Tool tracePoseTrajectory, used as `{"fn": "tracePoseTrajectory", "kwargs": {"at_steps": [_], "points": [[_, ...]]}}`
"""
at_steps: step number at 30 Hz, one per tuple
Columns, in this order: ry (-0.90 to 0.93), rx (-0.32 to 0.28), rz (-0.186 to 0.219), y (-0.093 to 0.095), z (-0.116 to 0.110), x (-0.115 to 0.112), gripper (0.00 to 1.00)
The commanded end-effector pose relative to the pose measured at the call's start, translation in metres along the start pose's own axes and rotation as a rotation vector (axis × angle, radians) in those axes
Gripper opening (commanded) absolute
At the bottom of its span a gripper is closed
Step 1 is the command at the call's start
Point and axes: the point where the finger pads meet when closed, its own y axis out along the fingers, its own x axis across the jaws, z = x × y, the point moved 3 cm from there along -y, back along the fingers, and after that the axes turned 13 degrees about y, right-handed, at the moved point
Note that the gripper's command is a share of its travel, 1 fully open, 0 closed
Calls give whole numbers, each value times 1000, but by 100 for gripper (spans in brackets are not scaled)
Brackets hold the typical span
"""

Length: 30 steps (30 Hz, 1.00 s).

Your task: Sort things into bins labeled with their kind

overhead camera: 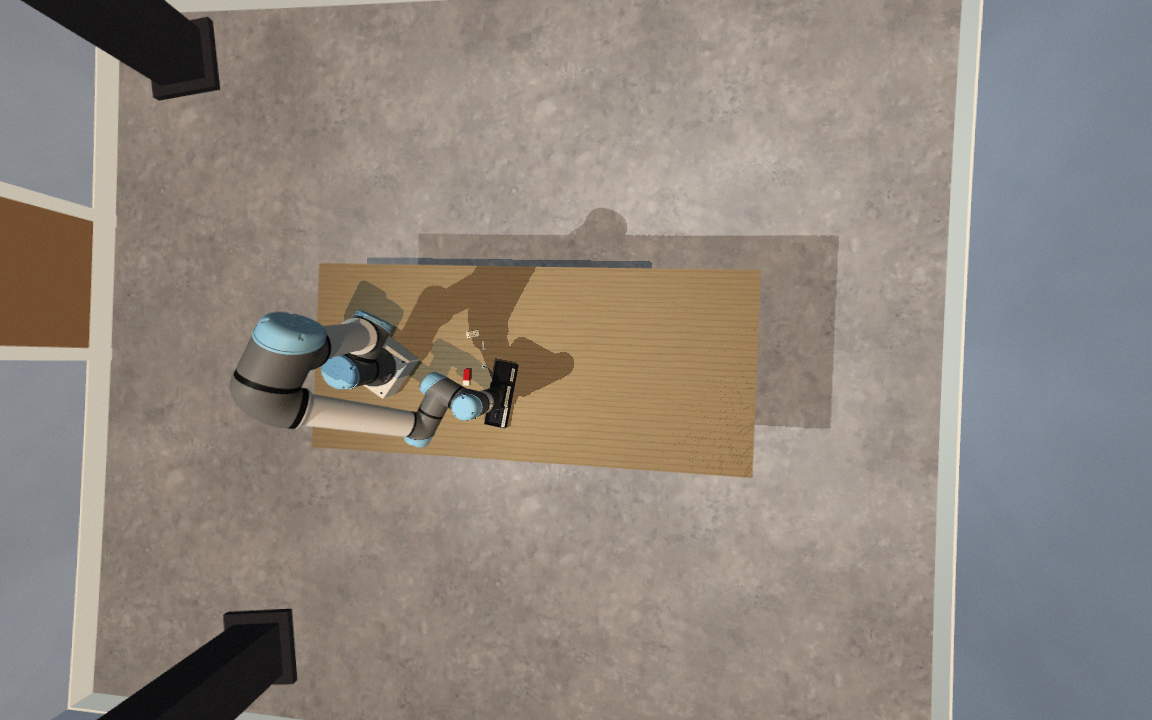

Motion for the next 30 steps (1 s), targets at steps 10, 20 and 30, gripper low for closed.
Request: {"fn": "tracePoseTrajectory", "kwargs": {"at_steps": [10, 20, 30], "points": [[3, 5, 0, 20, 1, -1, 70], [3, 5, 0, 40, 1, -1, 70], [2, 2, 1, 52, -1, -1, 70]]}}
